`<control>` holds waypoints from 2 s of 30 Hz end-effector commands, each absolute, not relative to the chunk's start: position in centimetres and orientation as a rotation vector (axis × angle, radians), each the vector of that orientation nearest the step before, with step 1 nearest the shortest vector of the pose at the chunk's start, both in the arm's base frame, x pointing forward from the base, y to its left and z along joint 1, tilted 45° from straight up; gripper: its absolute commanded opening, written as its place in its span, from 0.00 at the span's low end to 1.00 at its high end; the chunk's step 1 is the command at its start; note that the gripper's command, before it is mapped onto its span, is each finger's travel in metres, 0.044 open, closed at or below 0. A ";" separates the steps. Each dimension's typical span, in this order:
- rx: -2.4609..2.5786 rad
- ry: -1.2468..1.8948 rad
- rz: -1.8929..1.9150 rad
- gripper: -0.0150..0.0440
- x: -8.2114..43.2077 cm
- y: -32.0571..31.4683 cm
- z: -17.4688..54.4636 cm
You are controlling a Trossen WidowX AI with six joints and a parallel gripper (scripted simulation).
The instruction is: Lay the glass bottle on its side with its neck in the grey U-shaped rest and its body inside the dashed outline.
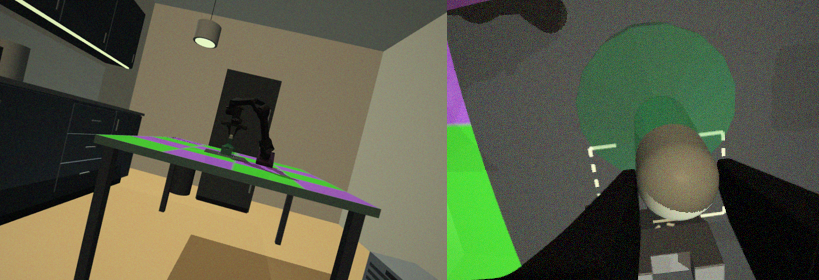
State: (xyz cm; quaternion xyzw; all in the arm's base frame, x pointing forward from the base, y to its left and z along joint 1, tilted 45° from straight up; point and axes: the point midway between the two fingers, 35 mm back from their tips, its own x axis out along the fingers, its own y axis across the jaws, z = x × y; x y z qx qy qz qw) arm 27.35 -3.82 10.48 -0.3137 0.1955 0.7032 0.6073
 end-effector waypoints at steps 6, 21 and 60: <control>-0.724 0.451 1.626 0.44 27.6 -5.0 9.7; -0.695 0.438 1.631 0.44 27.9 -6.0 8.9; -0.628 0.415 1.624 0.44 28.8 -8.9 5.6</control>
